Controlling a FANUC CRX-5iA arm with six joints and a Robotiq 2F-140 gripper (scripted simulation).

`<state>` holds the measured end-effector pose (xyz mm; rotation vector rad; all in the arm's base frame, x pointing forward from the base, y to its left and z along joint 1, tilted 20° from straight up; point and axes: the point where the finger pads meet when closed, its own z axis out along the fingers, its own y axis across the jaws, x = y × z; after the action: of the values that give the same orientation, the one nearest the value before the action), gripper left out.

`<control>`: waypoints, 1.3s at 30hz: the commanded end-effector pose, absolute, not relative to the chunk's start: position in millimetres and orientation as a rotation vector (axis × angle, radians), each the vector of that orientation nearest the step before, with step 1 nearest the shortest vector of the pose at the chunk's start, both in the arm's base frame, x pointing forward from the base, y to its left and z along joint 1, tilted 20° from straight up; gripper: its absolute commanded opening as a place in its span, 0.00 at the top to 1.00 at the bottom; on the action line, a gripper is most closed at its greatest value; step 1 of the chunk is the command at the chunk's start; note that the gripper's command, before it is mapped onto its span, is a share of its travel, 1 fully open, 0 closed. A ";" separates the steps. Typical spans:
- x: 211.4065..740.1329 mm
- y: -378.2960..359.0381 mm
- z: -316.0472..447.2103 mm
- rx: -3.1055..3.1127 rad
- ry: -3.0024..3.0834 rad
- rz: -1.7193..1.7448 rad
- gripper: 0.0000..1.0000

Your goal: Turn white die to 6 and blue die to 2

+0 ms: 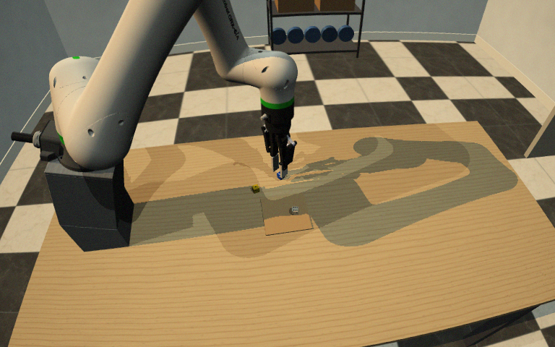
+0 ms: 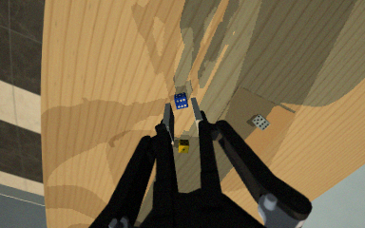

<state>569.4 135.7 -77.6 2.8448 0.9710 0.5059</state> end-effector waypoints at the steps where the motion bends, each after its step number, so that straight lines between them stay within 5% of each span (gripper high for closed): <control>1: 569.5 135.7 -77.5 2.845 0.971 0.506 0.79; 39: 570.8 135.8 -81.2 2.845 0.971 0.506 0.79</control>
<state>570.2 135.7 -80.0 2.8448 0.9711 0.5057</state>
